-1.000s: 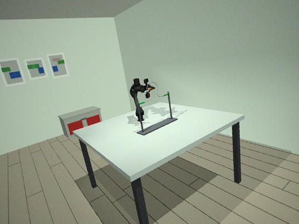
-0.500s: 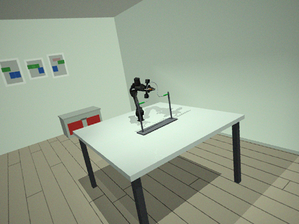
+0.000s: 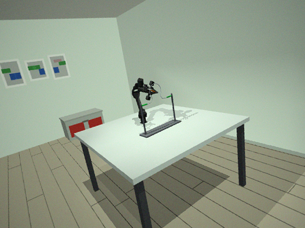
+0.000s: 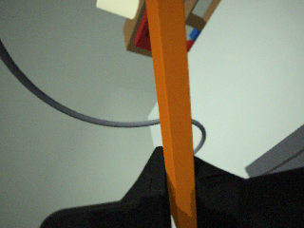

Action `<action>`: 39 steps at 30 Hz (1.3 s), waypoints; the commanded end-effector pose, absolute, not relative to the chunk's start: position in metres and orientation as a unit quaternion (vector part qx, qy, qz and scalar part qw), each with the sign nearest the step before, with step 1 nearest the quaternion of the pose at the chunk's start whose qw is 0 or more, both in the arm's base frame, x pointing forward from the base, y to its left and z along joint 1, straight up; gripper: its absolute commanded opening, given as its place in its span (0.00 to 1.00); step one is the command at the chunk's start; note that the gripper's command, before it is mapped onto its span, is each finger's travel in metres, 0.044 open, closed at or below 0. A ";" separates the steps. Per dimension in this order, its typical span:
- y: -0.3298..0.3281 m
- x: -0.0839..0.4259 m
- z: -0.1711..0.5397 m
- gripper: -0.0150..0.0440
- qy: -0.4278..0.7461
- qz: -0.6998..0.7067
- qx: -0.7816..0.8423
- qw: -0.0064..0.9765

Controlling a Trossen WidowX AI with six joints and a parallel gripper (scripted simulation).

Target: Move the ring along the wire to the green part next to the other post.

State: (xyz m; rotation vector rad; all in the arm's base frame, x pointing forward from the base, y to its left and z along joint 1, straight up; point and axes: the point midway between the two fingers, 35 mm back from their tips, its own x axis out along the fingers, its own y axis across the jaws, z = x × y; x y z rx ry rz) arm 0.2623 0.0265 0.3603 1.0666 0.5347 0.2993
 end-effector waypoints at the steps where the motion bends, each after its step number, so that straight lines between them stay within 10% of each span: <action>1: 0.025 0.263 0.358 0.00 0.254 0.131 0.474 0.833; 39: 0.007 0.264 0.340 0.00 0.263 0.047 0.217 0.939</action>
